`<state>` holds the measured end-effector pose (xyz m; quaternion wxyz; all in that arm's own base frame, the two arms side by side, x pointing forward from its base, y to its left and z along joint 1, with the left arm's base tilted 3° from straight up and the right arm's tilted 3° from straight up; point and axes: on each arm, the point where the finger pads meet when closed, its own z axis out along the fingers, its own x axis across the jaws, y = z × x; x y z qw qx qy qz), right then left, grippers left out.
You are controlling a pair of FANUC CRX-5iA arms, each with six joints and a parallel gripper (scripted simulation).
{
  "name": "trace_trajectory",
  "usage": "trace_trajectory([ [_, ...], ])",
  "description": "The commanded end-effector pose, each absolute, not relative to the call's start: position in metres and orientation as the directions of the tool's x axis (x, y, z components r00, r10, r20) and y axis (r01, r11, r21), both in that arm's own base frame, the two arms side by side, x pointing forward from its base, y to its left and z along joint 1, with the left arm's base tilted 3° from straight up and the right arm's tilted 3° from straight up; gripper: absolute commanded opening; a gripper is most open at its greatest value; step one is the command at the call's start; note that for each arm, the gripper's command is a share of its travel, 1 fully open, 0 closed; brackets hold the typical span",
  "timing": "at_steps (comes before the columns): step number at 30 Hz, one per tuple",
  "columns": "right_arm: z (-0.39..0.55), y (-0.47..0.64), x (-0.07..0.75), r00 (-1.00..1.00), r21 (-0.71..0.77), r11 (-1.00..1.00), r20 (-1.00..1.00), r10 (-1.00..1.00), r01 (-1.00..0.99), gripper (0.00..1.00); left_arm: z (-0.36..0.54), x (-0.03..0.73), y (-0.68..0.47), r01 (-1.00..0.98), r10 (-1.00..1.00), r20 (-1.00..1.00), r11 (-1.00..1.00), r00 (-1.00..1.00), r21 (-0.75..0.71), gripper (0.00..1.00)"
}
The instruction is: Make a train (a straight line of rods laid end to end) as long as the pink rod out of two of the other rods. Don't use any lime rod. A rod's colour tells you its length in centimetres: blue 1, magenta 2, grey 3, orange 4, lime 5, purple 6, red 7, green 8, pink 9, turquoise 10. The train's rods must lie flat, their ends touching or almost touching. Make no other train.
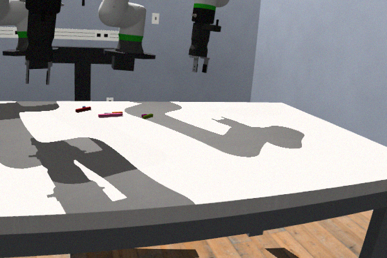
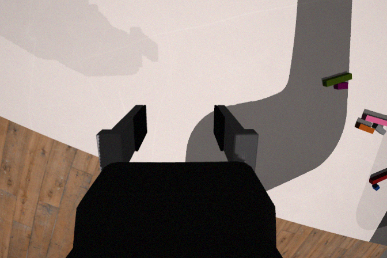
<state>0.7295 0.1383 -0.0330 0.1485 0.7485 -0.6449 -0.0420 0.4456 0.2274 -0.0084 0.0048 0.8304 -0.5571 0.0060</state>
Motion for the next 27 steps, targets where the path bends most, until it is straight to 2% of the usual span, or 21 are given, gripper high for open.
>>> trace_trajectory([
  [1,-0.031,0.138,0.73,0.164,0.274,-0.124,0.129,-0.978,-0.954,1.0,-0.005,0.445,0.232,-0.932,-0.932,0.015,-0.363,0.363,-0.001,1.0],
  [27,-0.031,0.138,0.73,0.164,0.274,-0.124,0.129,-0.978,-0.954,1.0,0.026,0.428,0.282,-0.988,-0.988,0.009,-0.155,0.155,-0.01,1.0],
])
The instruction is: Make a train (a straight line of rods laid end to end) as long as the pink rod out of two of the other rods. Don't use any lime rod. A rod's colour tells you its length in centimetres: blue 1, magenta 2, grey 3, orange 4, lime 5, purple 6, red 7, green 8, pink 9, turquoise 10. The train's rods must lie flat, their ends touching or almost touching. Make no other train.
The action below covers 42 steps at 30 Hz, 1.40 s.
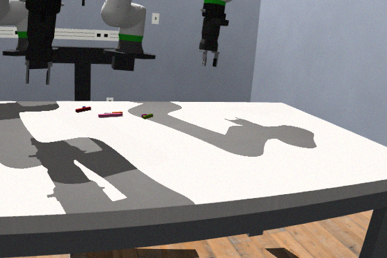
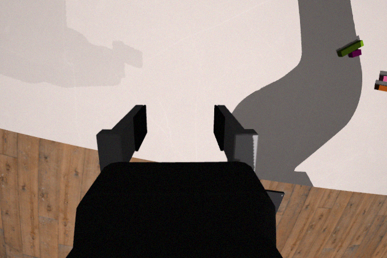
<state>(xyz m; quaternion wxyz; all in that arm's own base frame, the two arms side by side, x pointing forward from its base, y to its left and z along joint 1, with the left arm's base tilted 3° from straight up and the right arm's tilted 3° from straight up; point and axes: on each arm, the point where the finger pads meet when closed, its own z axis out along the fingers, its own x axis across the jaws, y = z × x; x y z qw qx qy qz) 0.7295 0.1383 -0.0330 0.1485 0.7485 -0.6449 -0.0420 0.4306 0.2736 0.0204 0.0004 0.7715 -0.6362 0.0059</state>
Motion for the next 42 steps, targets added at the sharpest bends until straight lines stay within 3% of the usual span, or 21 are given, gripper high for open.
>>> trace_trajectory([
  [1,-0.031,0.138,0.73,0.164,0.274,-0.124,0.129,-0.978,-0.954,1.0,0.028,0.426,0.285,-0.99,-0.99,0.009,-0.142,0.141,-0.011,1.0],
  [27,-0.031,0.138,0.73,0.164,0.274,-0.124,0.129,-0.978,-0.954,1.0,0.085,0.373,0.361,-0.974,-0.974,-0.009,0.225,-0.225,-0.015,1.0],
  [42,-0.031,0.138,0.73,0.164,0.274,-0.124,0.129,-0.978,-0.954,1.0,0.134,0.312,0.41,-0.863,-0.863,-0.023,0.505,-0.504,-0.005,1.0],
])
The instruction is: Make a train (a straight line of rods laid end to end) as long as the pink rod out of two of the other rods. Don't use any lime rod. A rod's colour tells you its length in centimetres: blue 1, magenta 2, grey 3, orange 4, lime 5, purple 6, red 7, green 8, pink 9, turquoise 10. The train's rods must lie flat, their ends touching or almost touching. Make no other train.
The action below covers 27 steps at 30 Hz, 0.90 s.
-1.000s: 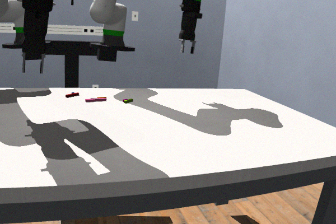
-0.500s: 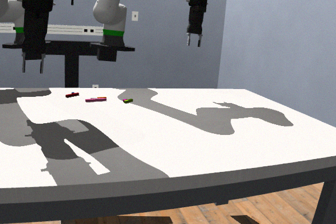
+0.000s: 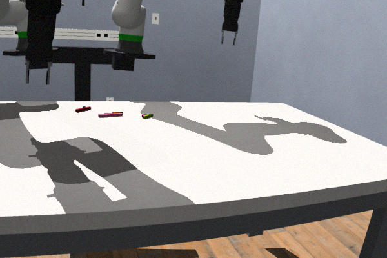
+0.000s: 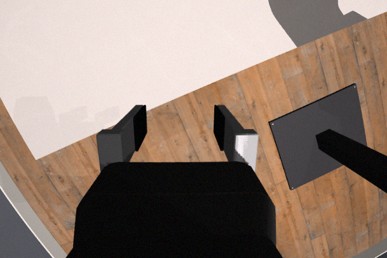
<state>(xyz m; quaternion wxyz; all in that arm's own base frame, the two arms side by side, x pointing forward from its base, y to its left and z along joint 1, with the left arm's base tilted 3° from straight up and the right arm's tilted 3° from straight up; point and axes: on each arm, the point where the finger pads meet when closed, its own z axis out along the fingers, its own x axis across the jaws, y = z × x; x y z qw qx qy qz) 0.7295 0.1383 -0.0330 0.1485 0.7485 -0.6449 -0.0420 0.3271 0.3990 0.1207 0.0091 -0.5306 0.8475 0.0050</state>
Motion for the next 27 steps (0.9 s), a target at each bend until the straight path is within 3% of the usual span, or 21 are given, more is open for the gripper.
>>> trace_trajectory([
  [1,-0.031,0.138,0.73,0.164,0.274,-0.124,0.129,-0.978,-0.954,1.0,0.134,0.312,0.41,-0.863,-0.863,-0.023,0.505,-0.504,-0.005,1.0],
  [27,-0.031,0.138,0.73,0.164,0.274,-0.124,0.129,-0.978,-0.954,1.0,0.21,0.195,0.46,-0.547,-0.547,-0.026,0.837,-0.837,0.024,1.0],
])
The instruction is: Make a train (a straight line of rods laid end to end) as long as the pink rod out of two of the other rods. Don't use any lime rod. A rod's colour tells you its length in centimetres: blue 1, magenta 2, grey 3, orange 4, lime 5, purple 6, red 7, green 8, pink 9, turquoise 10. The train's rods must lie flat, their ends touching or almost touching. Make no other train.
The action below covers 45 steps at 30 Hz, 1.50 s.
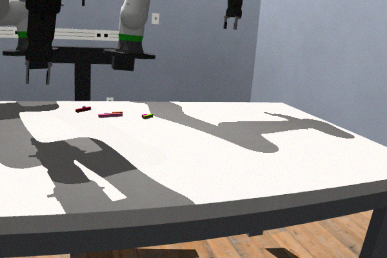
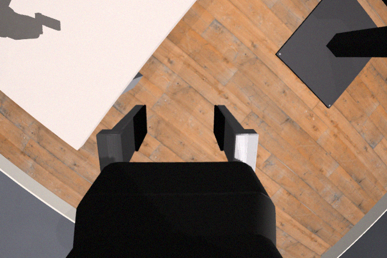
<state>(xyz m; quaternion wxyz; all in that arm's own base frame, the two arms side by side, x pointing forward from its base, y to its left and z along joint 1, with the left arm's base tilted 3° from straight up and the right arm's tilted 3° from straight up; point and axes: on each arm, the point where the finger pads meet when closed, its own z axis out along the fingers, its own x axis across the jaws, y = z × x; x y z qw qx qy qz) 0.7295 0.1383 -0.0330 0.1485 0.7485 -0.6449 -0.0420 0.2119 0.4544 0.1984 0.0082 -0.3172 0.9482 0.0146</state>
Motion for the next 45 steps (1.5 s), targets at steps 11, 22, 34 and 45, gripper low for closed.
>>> trace_trajectory([
  [11,-0.031,0.138,0.73,0.164,0.274,-0.124,0.129,-0.978,-0.954,1.0,0.237,0.15,0.468,-0.406,-0.406,-0.021,0.913,-0.914,0.034,1.0],
  [22,-0.031,0.138,0.73,0.164,0.274,-0.124,0.129,-0.978,-0.954,1.0,0.265,0.103,0.472,-0.248,-0.247,-0.011,0.968,-0.969,0.043,1.0],
  [34,-0.031,0.138,0.73,0.164,0.274,-0.124,0.129,-0.978,-0.954,1.0,0.285,0.07,0.473,-0.129,-0.129,-0.002,0.99,-0.992,0.048,1.0],
  [45,-0.031,0.138,0.73,0.164,0.274,-0.124,0.129,-0.978,-0.954,1.0,0.298,0.047,0.471,-0.049,-0.05,0.005,0.998,-0.999,0.05,1.0],
])
